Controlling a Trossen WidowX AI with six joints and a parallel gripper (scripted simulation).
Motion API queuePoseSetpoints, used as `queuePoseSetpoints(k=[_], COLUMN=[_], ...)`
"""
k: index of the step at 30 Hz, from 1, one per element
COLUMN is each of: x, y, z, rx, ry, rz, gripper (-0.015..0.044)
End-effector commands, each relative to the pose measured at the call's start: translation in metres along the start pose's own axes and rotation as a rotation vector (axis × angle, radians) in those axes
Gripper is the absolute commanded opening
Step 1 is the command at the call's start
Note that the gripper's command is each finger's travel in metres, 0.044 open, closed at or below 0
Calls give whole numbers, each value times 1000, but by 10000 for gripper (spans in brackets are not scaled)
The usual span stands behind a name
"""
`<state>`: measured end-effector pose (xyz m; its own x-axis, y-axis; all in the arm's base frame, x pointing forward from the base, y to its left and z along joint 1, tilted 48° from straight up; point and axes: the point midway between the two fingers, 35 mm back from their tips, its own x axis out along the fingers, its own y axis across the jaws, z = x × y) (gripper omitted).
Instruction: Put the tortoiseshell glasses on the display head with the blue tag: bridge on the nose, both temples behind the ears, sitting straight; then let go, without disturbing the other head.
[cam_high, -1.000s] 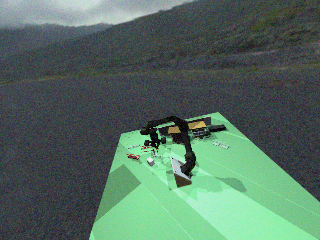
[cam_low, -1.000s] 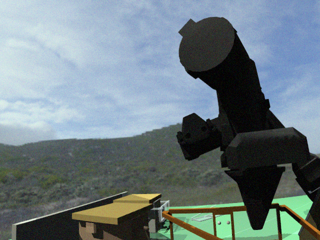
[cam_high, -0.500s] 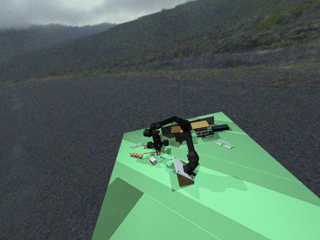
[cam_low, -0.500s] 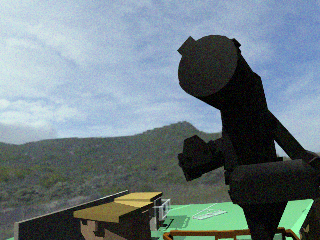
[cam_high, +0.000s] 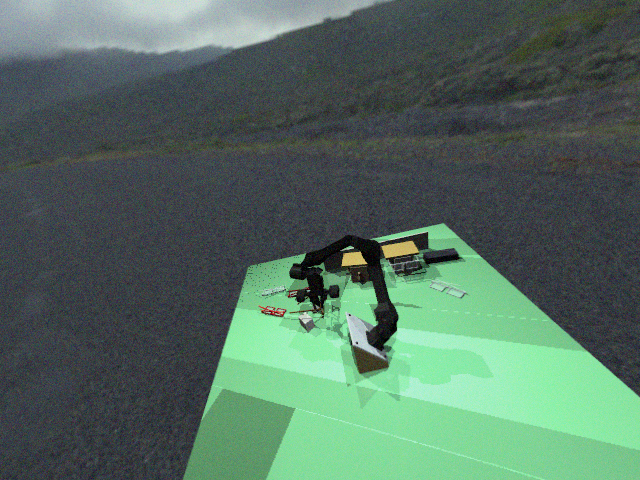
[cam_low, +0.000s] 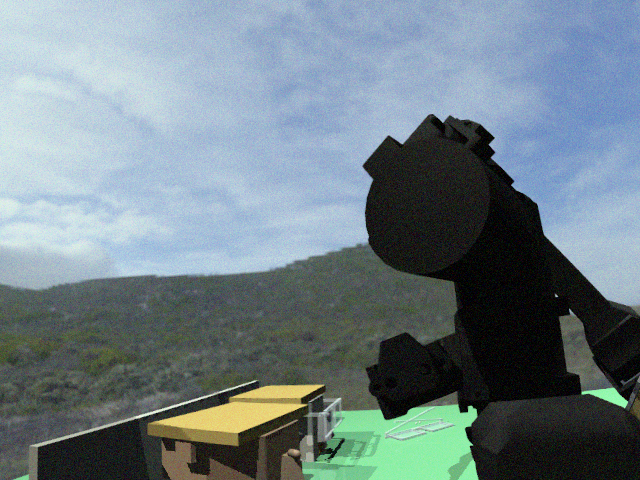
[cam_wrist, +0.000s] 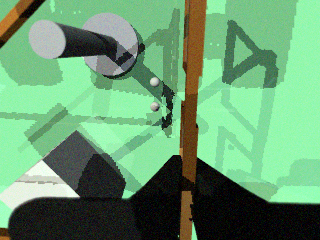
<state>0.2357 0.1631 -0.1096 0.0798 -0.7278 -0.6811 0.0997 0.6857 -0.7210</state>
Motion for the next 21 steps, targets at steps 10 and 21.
queuePoseSetpoints(k=[10, 21], x=[1, 1], y=[-6, -9], z=[-7, -11], rx=[-4, -5], ry=[-3, -3], rz=[0, 0], gripper=[0, 0])
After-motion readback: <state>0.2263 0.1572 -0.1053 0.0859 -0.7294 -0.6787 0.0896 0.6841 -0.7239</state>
